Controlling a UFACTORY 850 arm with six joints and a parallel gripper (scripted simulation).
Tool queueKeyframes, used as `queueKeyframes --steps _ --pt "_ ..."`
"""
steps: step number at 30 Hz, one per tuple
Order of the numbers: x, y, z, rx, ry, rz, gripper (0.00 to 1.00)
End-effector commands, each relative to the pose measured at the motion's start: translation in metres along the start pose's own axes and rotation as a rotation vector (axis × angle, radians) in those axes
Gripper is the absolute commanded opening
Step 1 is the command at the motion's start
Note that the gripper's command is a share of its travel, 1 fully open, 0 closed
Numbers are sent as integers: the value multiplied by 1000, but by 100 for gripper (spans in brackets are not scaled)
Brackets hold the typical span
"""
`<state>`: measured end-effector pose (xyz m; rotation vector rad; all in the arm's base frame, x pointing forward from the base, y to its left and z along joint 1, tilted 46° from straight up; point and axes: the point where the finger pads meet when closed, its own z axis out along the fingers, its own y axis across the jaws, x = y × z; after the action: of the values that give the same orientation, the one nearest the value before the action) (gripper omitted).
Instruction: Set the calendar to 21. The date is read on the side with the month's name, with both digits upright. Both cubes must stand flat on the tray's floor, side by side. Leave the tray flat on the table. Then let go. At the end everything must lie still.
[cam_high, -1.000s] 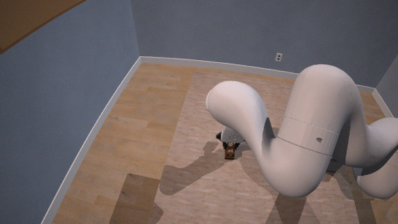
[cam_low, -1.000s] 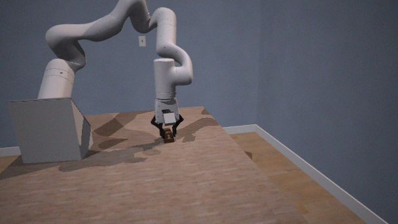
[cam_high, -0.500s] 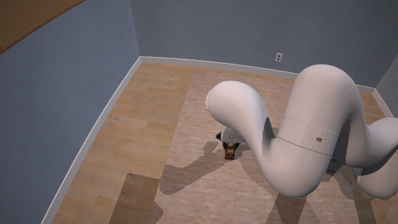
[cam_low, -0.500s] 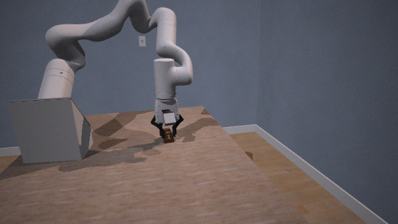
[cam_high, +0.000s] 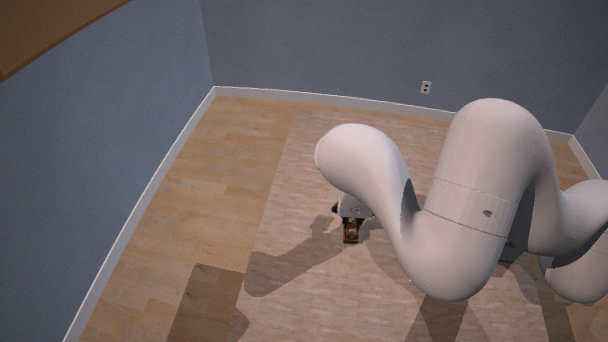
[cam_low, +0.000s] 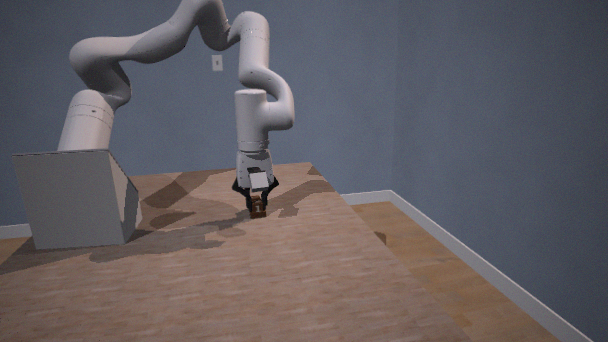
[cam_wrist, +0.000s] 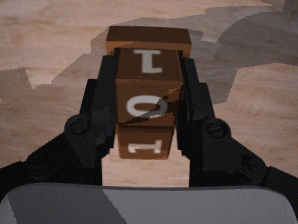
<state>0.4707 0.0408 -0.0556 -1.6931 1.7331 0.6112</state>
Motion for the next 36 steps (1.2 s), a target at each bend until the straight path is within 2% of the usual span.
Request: queueKeyframes --steps 1,29,32,36 --pt "0 -1 -1 1 0 0 29" --pt "0 -1 -1 1 0 0 29" --pt "0 -1 -7 1 0 0 29" --pt "0 -1 -29 1 0 0 29"
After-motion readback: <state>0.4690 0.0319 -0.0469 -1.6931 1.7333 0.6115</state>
